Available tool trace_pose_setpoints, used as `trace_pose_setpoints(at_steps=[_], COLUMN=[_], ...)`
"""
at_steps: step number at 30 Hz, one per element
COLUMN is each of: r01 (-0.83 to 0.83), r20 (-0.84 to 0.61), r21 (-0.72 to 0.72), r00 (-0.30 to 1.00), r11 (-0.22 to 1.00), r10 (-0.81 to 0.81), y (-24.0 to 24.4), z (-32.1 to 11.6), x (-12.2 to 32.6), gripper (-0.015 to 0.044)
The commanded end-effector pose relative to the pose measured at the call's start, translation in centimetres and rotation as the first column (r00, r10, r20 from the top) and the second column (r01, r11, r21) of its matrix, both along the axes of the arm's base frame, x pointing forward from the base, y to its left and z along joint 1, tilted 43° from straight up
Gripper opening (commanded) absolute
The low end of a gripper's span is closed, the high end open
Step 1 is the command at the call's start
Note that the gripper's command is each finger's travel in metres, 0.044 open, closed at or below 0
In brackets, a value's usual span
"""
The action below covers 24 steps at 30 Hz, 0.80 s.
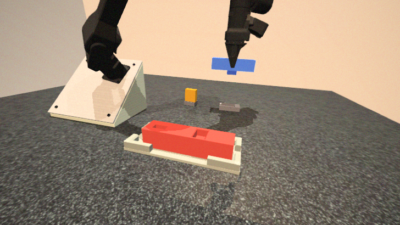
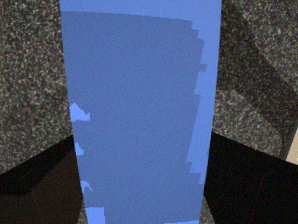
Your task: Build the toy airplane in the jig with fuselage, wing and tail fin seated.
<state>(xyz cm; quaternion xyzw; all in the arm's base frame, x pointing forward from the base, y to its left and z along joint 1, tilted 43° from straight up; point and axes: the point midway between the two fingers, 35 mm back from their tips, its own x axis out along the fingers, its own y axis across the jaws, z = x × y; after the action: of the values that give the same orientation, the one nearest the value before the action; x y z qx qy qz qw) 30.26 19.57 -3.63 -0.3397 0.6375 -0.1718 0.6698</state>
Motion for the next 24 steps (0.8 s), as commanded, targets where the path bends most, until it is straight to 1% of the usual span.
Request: trace_pose_setpoints(at_steps=[1, 12, 24], r01=[-0.026, -0.165, -0.313], r20=[-0.02, -0.144, -0.271], r21=[0.007, 0.009, 0.025], r00=[0.999, 0.976, 0.912], r11=[1.0, 0.986, 0.949], r10=[0.026, 0.164, 0.308], y=[-0.2, -2.9, -6.0], z=[0.9, 3.1, 5.4], x=[0.4, 1.8, 2.9], gripper=[0.0, 0.0, 0.0])
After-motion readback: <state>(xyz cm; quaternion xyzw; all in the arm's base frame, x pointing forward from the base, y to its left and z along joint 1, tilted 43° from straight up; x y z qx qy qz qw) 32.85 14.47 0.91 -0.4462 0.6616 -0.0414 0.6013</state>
